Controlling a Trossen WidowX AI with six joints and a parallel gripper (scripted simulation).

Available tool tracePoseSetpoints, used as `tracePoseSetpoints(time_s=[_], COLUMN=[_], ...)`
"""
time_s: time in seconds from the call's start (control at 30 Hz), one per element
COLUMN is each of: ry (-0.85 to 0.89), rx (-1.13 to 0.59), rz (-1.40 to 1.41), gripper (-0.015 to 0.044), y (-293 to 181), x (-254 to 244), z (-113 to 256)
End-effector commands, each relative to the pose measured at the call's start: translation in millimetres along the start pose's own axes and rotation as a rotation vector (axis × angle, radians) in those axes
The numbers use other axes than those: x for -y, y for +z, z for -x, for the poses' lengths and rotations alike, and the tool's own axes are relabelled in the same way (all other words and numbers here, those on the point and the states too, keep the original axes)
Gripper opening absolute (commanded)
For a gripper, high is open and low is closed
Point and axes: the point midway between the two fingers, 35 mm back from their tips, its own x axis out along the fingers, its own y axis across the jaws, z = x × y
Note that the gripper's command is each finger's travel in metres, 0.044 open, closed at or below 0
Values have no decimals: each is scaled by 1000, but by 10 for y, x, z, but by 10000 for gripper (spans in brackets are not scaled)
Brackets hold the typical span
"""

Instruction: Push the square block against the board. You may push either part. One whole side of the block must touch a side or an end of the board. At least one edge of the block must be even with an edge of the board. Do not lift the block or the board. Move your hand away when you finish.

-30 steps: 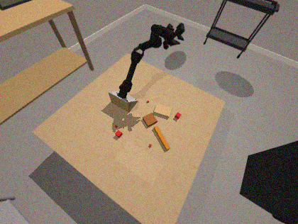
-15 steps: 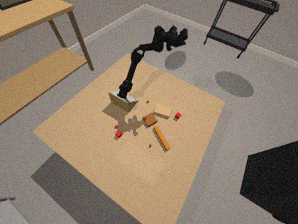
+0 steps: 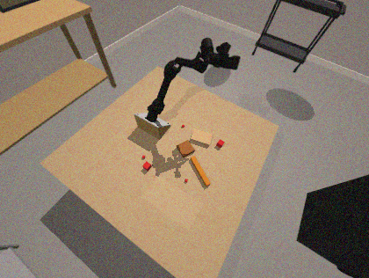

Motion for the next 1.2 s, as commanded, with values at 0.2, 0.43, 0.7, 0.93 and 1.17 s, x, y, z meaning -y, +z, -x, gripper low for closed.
tracePoseSetpoints(time_s=[0.2,0.43,0.7,0.93,1.17], ry=[-59,-109,-173,-229,-306], rx=[-39,-82,-151,-241,-327], rz=[-350,-579,-827,-1017,-1223], gripper=[0,0,0,0,0], y=[-552,-974,-1537,-2138,-2644], x=[371,555,686,697,655], z=[-178,-279,-387,-482,-510])
